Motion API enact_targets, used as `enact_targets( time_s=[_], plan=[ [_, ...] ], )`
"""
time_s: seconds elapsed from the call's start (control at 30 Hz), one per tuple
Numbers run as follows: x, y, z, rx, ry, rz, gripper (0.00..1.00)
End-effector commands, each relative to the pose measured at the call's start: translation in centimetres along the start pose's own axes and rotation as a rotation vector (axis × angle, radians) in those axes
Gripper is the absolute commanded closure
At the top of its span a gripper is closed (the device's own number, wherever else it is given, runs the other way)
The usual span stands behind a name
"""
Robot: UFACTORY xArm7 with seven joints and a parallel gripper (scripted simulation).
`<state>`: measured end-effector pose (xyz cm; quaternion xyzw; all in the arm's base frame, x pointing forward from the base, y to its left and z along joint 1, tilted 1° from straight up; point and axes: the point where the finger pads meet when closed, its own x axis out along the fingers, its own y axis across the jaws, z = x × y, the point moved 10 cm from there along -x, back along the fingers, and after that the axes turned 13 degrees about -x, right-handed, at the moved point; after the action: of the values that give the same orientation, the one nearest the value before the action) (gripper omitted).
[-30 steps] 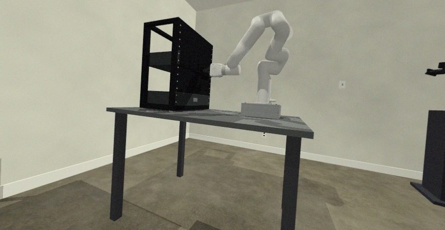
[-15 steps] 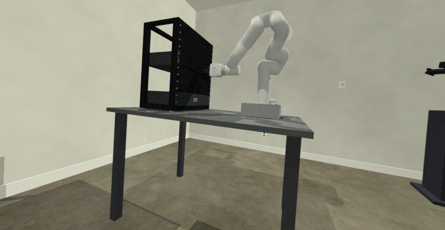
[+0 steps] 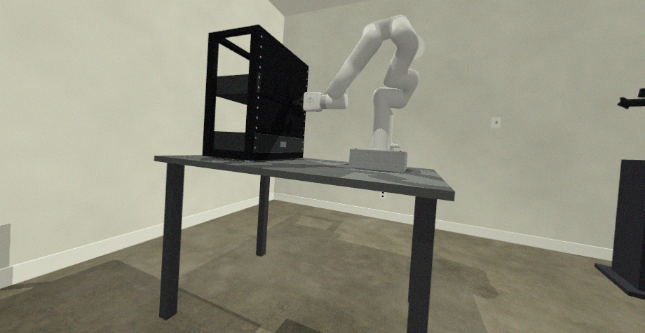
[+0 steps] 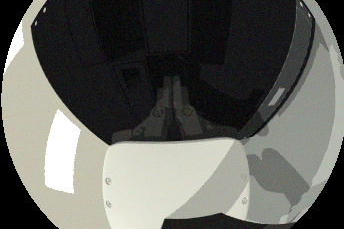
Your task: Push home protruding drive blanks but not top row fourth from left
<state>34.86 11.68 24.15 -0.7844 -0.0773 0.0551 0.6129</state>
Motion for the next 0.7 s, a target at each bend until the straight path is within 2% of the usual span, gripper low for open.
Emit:
enact_targets(
  time_s=[0.0, 0.67],
  plan=[
    [0.08, -0.12, -0.01, 0.001, 0.001, -0.003, 1.00],
    [0.47, -0.19, -0.01, 0.001, 0.001, -0.003, 1.00]
  ],
)
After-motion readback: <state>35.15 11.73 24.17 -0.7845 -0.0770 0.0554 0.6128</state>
